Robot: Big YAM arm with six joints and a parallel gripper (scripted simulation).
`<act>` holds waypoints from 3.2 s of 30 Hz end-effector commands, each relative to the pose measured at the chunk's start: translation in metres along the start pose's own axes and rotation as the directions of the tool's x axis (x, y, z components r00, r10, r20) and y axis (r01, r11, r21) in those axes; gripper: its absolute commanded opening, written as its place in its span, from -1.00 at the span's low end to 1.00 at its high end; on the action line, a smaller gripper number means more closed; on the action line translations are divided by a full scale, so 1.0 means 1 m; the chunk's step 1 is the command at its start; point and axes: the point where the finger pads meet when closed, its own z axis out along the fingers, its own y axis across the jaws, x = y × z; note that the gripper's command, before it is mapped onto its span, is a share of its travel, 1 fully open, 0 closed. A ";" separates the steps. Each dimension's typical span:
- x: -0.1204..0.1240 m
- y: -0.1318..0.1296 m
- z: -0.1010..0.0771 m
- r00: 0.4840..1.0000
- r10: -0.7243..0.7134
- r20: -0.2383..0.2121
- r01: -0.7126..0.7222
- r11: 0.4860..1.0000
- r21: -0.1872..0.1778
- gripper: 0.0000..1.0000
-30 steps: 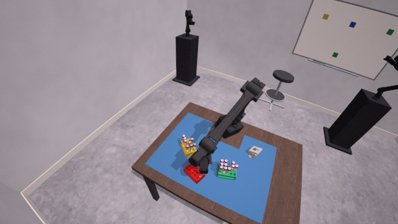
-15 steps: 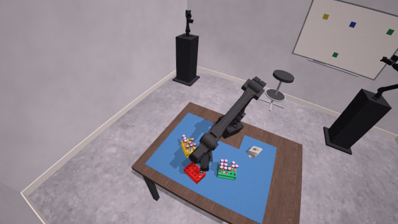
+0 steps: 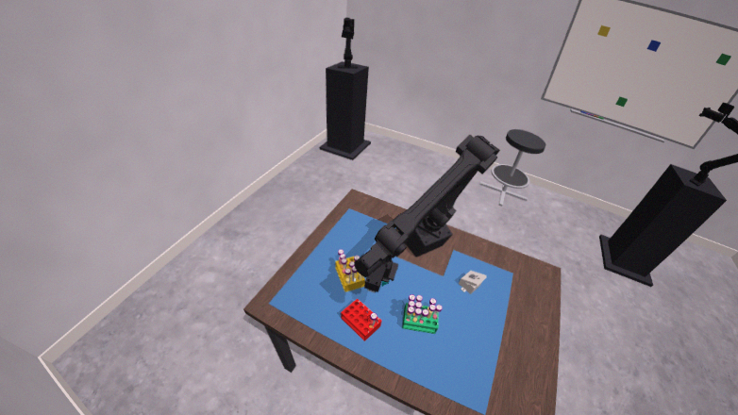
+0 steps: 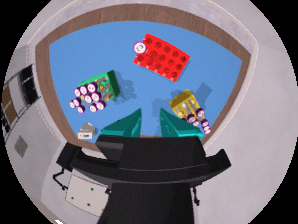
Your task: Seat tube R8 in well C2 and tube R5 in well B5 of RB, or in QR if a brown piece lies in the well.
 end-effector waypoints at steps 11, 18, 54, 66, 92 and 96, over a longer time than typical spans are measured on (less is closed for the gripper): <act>0.013 -0.006 -0.006 0.909 0.416 0.014 -0.416 0.909 -0.003 -0.40; 0.004 -0.007 -0.014 0.808 0.589 0.037 -0.589 0.808 -0.009 -0.40; 0.032 0.169 -0.014 0.816 0.577 0.032 -0.577 0.816 -0.019 -0.40; 0.021 0.224 -0.028 0.818 0.572 0.063 -0.569 0.820 -0.055 -0.40; 0.039 0.213 0.012 0.820 0.572 0.010 -0.572 0.820 -0.011 -0.40; 0.038 0.211 0.019 0.813 0.582 0.012 -0.582 0.813 -0.010 -0.40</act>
